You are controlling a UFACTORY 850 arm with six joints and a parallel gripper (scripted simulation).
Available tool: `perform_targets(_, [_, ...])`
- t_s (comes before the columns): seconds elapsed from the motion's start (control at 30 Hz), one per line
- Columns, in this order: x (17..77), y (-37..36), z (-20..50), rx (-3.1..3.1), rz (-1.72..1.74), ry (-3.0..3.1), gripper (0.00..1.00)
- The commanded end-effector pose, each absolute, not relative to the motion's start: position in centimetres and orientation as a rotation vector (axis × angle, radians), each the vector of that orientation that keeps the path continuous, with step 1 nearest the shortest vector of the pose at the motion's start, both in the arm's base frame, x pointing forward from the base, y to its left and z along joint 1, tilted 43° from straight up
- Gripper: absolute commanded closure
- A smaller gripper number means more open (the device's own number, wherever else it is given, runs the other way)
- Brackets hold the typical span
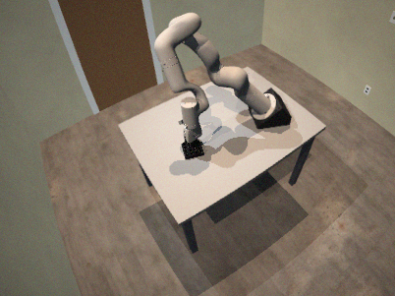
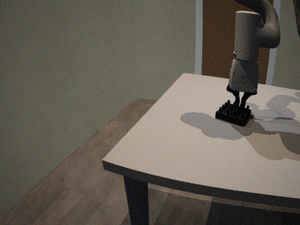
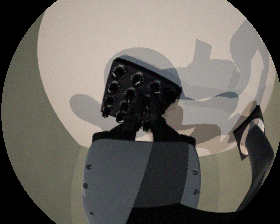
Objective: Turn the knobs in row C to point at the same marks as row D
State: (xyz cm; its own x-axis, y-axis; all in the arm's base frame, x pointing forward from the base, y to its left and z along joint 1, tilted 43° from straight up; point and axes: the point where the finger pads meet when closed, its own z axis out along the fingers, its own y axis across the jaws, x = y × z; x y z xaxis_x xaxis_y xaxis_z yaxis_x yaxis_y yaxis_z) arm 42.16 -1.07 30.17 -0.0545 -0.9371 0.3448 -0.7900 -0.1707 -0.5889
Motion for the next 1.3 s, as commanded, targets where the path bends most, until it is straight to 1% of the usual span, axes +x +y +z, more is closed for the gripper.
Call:
perform_targets(0.0, [42.19, -1.06, 30.22, -2.094, -1.053, 1.810, 0.92])
perform_targets(0.83, [42.19, -1.06, 30.22, -2.709, -1.160, 1.189, 0.92])
perform_targets(1.27, [42.19, -1.06, 30.22, -2.899, -1.177, 0.909, 0.92])
